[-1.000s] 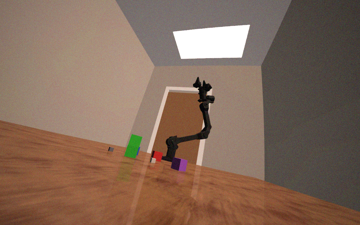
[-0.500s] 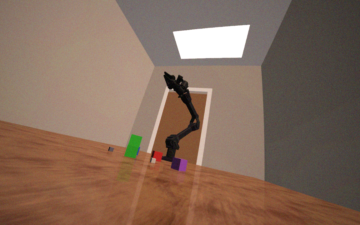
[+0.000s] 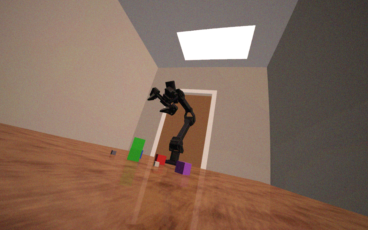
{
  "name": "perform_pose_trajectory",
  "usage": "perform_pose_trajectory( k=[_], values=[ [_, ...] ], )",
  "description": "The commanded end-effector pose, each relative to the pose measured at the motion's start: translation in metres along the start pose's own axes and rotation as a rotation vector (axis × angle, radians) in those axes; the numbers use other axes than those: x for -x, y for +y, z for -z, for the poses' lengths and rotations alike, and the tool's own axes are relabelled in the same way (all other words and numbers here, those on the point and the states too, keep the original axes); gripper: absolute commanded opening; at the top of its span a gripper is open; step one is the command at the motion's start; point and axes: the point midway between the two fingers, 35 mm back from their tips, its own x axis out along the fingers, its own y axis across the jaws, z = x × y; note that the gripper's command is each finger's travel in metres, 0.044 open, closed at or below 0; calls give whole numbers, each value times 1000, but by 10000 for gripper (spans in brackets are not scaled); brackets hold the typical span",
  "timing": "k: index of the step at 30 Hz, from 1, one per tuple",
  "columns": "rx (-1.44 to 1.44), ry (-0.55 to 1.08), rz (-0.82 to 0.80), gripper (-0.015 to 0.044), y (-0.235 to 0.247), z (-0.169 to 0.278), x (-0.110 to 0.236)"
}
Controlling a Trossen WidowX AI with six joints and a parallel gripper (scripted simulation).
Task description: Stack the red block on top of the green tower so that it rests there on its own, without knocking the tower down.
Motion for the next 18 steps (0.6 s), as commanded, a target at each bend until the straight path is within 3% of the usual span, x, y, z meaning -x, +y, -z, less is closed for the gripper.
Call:
perform_pose_trajectory(
  k=[1, 9, 18],
  values=[
    [23, 130, -178, 440, 45, 19, -25],
    [144, 505, -578, 440, 147, 75, -41],
    [157, 539, -606, 440, 152, 79, -46]
  ],
)
